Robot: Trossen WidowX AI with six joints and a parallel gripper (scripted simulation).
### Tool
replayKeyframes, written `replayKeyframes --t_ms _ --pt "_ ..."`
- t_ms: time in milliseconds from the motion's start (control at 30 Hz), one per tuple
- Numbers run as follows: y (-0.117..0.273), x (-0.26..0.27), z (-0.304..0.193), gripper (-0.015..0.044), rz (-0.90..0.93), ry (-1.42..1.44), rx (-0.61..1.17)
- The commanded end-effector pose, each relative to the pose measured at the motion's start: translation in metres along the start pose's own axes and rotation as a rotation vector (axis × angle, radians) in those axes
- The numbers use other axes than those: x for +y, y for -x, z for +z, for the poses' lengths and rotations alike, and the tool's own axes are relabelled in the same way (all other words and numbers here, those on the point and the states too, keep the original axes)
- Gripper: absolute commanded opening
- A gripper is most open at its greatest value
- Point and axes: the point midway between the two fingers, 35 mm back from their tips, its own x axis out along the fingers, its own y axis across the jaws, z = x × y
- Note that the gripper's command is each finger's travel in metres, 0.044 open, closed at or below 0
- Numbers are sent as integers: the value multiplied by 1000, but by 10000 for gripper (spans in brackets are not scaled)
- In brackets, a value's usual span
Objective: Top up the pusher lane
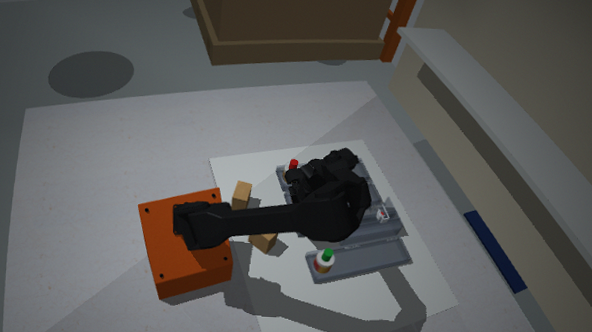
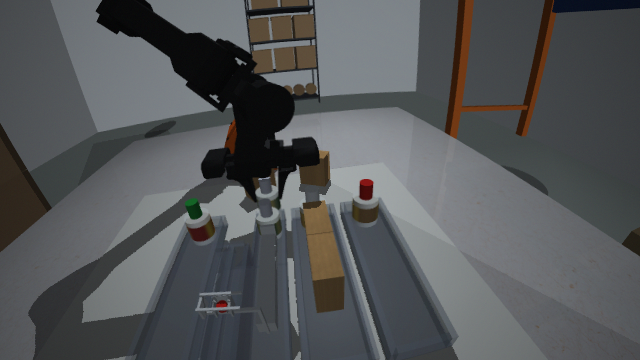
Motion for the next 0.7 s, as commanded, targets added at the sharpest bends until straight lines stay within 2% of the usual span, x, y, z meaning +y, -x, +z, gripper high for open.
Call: replayKeyframes --t_ms 0,667 --pt "2 -1 11 0 -1 -20 -21" --pt "4 -2 19 0 -1 -20 -22"
